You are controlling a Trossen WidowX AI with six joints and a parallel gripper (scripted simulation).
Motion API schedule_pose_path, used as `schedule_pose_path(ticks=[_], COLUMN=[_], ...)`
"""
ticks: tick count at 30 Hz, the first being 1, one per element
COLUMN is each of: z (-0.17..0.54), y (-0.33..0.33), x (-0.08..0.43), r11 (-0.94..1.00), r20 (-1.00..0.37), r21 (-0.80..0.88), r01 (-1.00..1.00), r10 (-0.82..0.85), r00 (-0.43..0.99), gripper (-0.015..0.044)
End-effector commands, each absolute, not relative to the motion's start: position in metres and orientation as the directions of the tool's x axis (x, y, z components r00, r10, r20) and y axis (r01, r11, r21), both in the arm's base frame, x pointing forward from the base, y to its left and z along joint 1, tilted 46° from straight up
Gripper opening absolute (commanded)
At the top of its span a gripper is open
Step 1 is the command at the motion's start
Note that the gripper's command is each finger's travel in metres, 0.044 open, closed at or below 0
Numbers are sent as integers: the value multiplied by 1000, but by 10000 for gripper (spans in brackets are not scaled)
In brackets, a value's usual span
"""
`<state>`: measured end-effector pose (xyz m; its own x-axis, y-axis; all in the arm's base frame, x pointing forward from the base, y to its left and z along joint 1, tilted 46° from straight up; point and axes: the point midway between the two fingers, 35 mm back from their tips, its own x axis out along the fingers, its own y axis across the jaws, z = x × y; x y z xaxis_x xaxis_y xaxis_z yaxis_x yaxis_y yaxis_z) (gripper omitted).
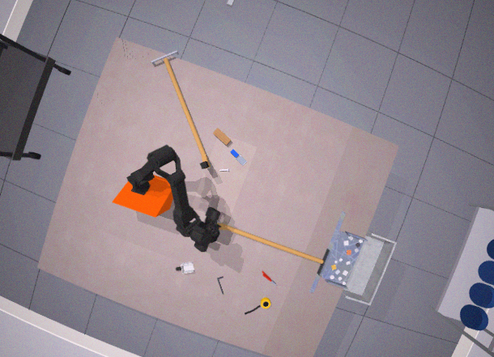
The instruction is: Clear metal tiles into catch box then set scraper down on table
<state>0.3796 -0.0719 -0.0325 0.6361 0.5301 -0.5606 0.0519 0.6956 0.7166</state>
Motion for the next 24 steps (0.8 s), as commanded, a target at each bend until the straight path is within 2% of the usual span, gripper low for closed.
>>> schedule_pose_path(ticks=[1, 24], z=[-33, -35], y=[-73, -77], x=[387, 418], r11=[694, 693], r20=[-559, -556], r21=[718, 719], r01=[56, 54], r10=[526, 527], r00=[640, 643], gripper=[0, 0])
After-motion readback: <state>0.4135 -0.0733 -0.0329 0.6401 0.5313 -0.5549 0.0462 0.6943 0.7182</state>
